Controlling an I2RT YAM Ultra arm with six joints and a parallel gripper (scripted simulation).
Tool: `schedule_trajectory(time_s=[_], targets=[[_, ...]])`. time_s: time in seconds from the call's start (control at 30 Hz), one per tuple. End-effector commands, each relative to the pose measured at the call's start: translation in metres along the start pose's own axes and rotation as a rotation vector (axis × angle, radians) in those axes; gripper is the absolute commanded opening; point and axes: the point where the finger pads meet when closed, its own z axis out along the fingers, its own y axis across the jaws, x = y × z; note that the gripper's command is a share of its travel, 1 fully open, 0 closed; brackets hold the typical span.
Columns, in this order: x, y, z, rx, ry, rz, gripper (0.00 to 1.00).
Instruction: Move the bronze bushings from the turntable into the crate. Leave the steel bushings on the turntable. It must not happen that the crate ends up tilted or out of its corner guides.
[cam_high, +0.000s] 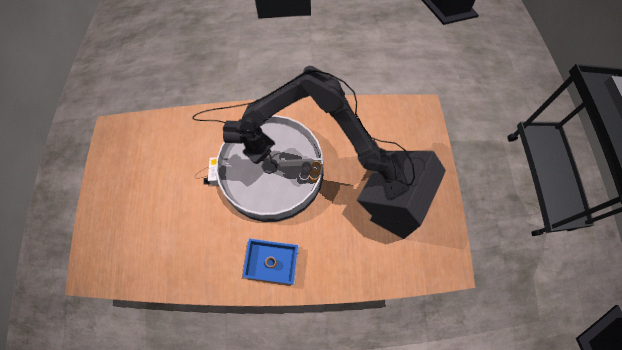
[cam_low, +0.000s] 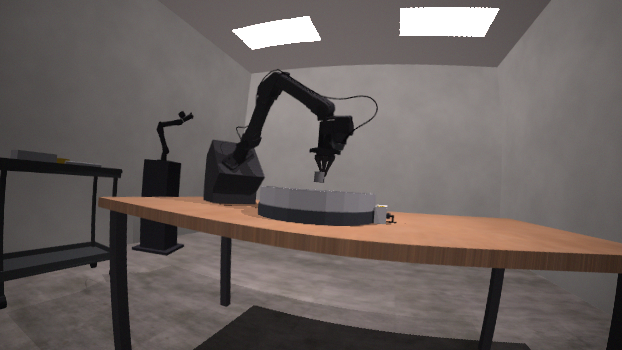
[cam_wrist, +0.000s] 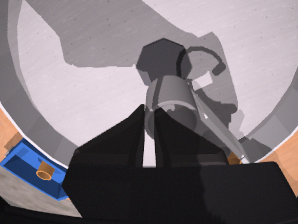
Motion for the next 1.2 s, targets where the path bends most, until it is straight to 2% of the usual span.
schedule_trajectory(time_s=[0.0, 0.77, 0.83, 0.9, 1.0, 1.03, 1.1, 1.13, 1.17], targets=[[-0.008, -0.001, -0.014, -0.025, -0.031, 0.012, 0.0], [-0.007, -0.001, -0.012, -0.025, -0.031, 0.012, 0.0], [-0.004, -0.004, -0.004, -0.02, -0.021, 0.01, 0.0], [0.003, -0.002, 0.018, 0.0, 0.006, -0.004, 0.0], [0.004, -0.003, 0.027, -0.001, 0.006, -0.004, 0.0], [-0.004, 0.002, 0.01, -0.037, -0.028, 0.004, 0.0], [-0.004, 0.002, 0.01, -0.037, -0.028, 0.004, 0.0], [-0.015, 0.007, 0.002, -0.052, -0.055, 0.013, 0.0], [-0.015, 0.006, 0.002, -0.048, -0.057, 0.013, 0.0]])
